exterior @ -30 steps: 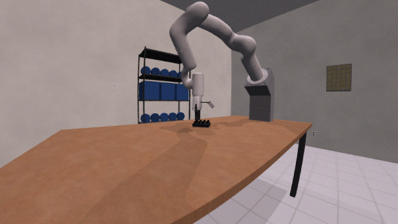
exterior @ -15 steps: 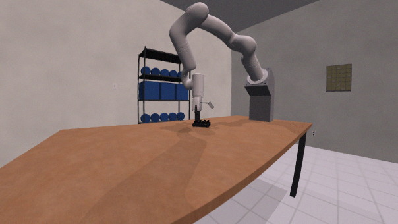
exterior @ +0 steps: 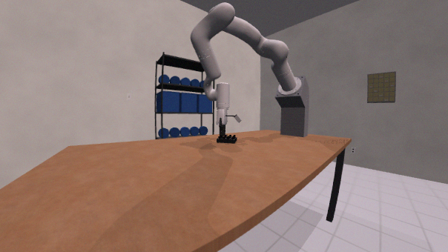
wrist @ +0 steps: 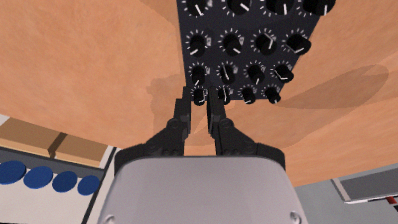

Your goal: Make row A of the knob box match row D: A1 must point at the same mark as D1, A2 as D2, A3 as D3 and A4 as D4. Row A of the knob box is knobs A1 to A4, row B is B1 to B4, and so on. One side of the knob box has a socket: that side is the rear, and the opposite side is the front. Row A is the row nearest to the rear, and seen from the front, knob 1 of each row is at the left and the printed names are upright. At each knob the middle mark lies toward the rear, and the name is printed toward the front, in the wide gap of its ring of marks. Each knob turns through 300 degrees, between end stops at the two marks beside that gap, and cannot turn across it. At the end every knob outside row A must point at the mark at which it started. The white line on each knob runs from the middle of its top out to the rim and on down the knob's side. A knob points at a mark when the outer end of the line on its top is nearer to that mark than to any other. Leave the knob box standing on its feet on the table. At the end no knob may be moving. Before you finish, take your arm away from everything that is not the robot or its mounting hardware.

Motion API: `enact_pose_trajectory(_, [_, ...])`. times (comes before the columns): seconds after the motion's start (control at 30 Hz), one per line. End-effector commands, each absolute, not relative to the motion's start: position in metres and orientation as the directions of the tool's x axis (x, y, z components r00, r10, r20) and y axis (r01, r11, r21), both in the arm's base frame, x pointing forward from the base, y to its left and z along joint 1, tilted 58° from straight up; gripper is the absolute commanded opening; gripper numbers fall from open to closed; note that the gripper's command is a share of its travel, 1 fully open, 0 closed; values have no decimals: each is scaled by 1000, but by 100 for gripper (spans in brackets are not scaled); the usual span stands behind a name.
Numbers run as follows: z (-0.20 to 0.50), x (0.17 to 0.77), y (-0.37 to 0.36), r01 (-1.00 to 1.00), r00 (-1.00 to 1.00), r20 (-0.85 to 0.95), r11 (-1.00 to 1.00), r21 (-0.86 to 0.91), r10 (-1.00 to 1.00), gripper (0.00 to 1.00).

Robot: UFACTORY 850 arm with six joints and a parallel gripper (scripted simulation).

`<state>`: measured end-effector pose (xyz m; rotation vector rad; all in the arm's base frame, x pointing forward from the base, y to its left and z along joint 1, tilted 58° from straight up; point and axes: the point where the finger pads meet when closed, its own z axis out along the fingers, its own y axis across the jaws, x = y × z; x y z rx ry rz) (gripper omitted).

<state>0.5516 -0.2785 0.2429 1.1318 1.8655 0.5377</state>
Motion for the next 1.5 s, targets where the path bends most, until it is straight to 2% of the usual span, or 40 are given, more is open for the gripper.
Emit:
enact_pose_trajectory(0.0, [243, 551, -279, 493, -213, -452, 494, 716, 866, 19])
enact_pose_trajectory(0.47, [243, 551, -279, 493, -213, -452, 494, 716, 866, 19])
enact_pose_trajectory(0.5, [243, 551, -279, 493, -213, -452, 494, 716, 866, 8])
enact_pose_trajectory(1.47, [243, 551, -279, 493, -213, -452, 494, 716, 866, 8])
